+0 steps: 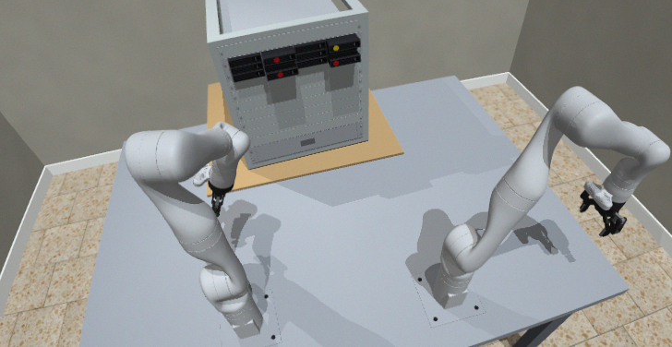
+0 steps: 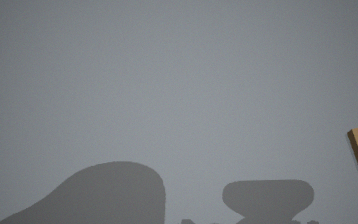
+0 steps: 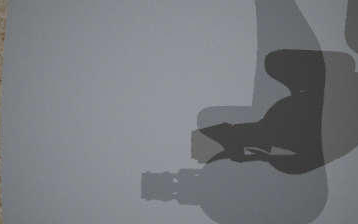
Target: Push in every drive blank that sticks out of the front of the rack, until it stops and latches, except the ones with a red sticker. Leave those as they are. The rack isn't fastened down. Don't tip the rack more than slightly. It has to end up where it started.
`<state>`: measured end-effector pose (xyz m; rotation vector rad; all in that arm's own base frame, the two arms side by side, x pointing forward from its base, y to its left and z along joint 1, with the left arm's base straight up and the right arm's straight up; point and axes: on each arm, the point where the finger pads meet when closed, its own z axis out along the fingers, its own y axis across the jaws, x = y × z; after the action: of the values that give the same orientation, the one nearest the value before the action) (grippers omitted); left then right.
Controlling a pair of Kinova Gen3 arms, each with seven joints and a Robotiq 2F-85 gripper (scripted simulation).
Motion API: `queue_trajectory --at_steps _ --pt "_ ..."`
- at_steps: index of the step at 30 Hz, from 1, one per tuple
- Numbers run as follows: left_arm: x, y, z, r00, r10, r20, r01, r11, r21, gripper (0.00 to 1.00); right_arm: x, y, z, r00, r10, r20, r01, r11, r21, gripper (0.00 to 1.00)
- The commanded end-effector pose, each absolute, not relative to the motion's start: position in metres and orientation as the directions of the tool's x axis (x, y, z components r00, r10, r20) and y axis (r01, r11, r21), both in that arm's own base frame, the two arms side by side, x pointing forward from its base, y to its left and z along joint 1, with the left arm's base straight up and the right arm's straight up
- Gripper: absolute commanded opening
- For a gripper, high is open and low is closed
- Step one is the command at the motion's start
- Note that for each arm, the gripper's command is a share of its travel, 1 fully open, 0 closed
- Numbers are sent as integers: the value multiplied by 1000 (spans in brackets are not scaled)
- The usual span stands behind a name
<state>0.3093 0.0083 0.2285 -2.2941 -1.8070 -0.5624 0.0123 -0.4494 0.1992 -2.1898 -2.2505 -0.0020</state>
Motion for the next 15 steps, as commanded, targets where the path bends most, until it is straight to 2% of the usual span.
queue_trajectory --at_steps 1,15 --pt "319 5 240 252 873 417 939 -325 112 1000 12 -450 200 -27 1000 0 1000 27 0 1000" --pt "357 -15 292 450 693 563 787 -606 115 1000 12 -450 200 -27 1000 0 1000 27 0 1000"
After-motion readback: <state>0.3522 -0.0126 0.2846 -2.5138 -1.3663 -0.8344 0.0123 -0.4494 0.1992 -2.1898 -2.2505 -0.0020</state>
